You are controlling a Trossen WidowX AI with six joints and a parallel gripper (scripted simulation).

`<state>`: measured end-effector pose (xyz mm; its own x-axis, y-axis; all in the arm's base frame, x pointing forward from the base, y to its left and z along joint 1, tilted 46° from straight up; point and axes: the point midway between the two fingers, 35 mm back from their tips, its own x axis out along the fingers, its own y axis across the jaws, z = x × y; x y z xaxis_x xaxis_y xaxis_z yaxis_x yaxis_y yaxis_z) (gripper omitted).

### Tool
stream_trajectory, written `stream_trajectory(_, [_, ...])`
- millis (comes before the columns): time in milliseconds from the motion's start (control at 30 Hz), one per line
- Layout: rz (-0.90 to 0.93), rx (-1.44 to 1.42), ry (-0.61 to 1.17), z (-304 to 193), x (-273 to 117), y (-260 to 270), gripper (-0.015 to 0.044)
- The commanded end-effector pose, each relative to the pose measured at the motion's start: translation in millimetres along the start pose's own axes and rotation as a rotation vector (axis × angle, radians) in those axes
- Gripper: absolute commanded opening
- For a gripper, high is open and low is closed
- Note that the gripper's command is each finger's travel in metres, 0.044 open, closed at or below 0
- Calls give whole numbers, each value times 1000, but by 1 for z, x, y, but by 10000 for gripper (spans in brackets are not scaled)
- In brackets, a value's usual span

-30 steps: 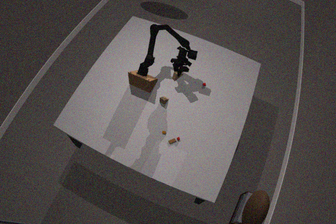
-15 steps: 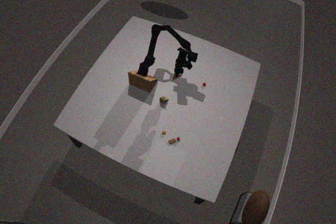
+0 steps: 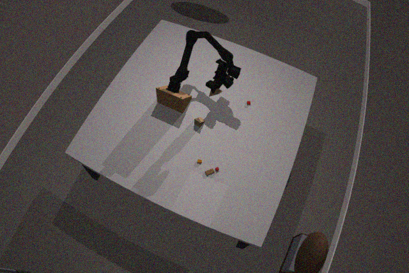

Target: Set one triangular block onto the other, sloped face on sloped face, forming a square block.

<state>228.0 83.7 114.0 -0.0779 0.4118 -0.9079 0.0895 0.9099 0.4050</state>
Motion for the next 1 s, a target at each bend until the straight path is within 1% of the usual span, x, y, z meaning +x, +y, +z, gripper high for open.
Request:
stream_trajectory(0, [30, 128, 17, 0, 0, 0, 0])
stream_trajectory(967, [201, 1095, 199, 9, -8, -3, 0])
